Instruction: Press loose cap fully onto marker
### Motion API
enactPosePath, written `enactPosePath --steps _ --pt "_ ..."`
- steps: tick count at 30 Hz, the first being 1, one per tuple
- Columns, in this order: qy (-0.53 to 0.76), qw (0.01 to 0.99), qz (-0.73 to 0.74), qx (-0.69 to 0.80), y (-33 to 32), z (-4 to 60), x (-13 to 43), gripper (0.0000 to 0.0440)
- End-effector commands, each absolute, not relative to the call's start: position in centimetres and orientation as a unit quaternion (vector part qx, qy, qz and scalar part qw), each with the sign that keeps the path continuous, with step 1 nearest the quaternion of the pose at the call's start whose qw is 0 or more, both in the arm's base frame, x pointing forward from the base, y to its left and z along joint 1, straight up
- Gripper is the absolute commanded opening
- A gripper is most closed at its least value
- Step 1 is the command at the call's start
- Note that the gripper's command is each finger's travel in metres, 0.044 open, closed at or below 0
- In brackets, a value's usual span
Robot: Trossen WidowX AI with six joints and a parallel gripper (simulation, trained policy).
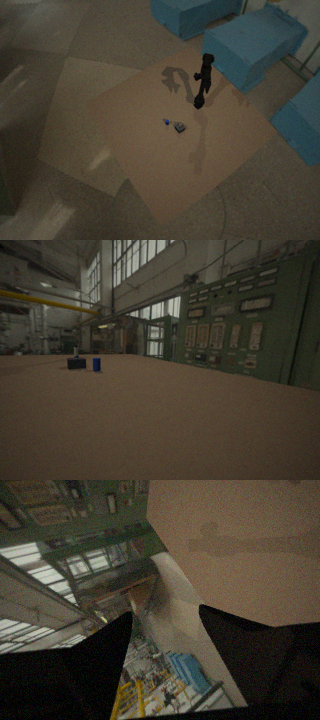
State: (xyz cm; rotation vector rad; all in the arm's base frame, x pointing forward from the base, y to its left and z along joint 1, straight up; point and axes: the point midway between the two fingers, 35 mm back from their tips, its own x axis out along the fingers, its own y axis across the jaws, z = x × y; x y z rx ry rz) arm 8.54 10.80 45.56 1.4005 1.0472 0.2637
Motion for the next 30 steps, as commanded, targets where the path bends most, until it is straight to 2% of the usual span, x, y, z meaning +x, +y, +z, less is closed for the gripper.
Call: enactPosePath --steps 1,30 --pt "0.467 0.637 0.094 0.607 11.3 44.7 9.5 0.0324" --pt "0.512 0.635 -0.020 0.578 13.6 40.6 16.0 0.0328"
